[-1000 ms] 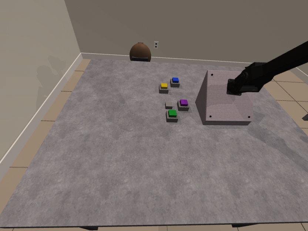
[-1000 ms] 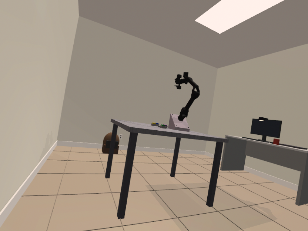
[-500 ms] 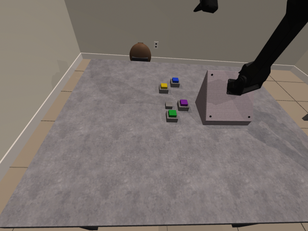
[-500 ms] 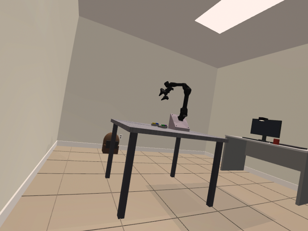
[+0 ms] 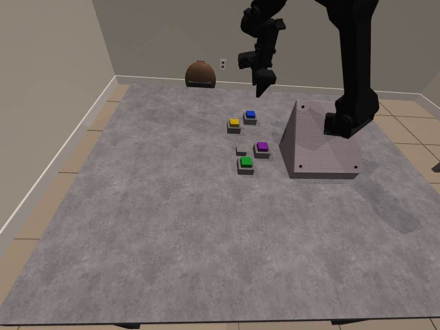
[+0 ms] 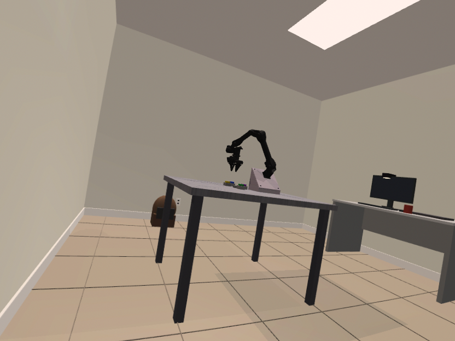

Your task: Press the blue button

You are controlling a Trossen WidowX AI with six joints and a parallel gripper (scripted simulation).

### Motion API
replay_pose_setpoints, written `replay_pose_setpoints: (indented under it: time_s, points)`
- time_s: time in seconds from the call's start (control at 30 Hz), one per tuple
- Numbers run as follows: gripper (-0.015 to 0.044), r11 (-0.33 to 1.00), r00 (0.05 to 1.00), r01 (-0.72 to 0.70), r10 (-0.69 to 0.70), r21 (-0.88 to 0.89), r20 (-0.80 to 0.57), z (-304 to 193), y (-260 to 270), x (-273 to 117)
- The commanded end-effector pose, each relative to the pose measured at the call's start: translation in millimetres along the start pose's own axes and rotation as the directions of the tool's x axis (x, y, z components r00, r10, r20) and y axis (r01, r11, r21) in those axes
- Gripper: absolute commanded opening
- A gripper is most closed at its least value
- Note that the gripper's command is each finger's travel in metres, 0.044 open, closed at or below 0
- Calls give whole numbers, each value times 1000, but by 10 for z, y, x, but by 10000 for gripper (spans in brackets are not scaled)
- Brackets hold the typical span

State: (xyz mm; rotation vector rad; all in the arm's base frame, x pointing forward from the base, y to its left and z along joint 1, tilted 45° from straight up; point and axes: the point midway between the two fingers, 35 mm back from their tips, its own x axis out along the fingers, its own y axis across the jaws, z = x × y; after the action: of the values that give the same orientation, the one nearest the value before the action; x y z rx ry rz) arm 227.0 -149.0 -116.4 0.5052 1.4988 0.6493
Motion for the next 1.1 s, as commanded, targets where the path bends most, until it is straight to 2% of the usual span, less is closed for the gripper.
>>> replay_pose_setpoints:
  time_s: [0.0, 0.07, 0.17, 0.47, 0.5, 1.07]
  points:
    - [400, 999, 1000, -25, 25, 29, -4, -2, 36, 52]
    - [348, 999, 1000, -25, 25, 29, -4, 7, 33, 194]
    - [269, 999, 1000, -28, 28, 28, -3, 1, 56, 640]
    - [32, 999, 1000, -28, 28, 28, -3, -2, 60, 673]
    - [20, 999, 1000, -28, 28, 28, -3, -2, 60, 673]
    - [20, 999, 1000, -28, 28, 28, -3, 2, 63, 794]
